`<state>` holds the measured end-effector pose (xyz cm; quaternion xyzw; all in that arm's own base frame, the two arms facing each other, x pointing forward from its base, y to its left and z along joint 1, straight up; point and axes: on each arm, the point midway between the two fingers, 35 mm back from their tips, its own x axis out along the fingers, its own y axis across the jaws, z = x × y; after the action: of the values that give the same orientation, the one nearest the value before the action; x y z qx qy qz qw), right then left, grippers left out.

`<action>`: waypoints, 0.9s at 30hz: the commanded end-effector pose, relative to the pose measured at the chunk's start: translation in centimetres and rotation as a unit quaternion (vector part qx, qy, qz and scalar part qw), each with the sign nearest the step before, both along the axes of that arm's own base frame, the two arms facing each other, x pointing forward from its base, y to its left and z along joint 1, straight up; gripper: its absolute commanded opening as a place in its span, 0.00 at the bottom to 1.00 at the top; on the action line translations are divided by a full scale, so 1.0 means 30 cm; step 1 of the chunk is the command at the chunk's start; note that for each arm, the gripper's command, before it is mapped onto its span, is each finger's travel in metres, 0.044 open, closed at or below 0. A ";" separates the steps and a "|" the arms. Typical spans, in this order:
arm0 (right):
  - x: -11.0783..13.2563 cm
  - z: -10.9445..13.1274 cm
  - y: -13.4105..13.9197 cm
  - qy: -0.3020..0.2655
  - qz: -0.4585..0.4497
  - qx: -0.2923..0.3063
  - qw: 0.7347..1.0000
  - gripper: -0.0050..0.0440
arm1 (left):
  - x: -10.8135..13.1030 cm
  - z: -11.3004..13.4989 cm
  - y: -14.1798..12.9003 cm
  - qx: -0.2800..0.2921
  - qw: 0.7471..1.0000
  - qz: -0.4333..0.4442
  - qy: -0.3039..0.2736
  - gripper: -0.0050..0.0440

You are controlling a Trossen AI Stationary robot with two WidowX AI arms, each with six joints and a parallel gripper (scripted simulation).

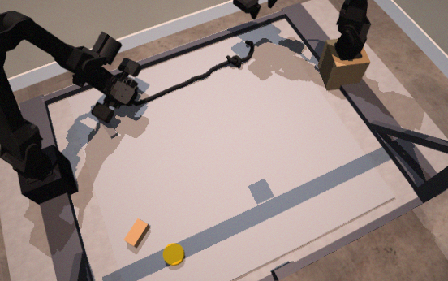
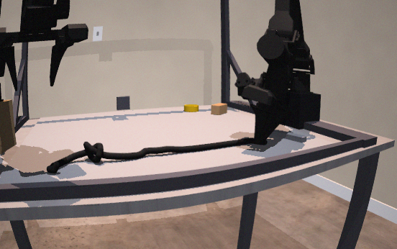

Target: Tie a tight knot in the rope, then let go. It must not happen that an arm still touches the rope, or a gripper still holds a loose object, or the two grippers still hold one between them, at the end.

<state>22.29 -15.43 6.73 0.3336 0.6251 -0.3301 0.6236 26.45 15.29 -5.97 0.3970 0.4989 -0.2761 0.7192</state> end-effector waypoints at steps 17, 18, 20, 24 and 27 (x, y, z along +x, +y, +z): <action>0.008 0.022 -0.008 -0.009 -0.002 -0.009 1.000 0.31 | 0.009 0.015 0.009 0.007 1.000 -0.001 -0.005 0.31; 0.008 0.022 -0.008 -0.009 -0.002 -0.009 1.000 0.31 | 0.009 0.015 0.009 0.007 1.000 -0.001 -0.005 0.31; 0.008 0.022 -0.008 -0.009 -0.002 -0.009 1.000 0.31 | 0.009 0.015 0.009 0.007 1.000 -0.001 -0.005 0.31; 0.008 0.022 -0.008 -0.009 -0.002 -0.009 1.000 0.31 | 0.009 0.015 0.009 0.007 1.000 -0.001 -0.005 0.31; 0.008 0.022 -0.008 -0.009 -0.002 -0.009 1.000 0.31 | 0.009 0.015 0.009 0.007 1.000 -0.001 -0.005 0.31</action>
<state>22.30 -15.43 6.75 0.3336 0.6249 -0.3302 0.6239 26.45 15.29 -5.96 0.3970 0.4989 -0.2760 0.7192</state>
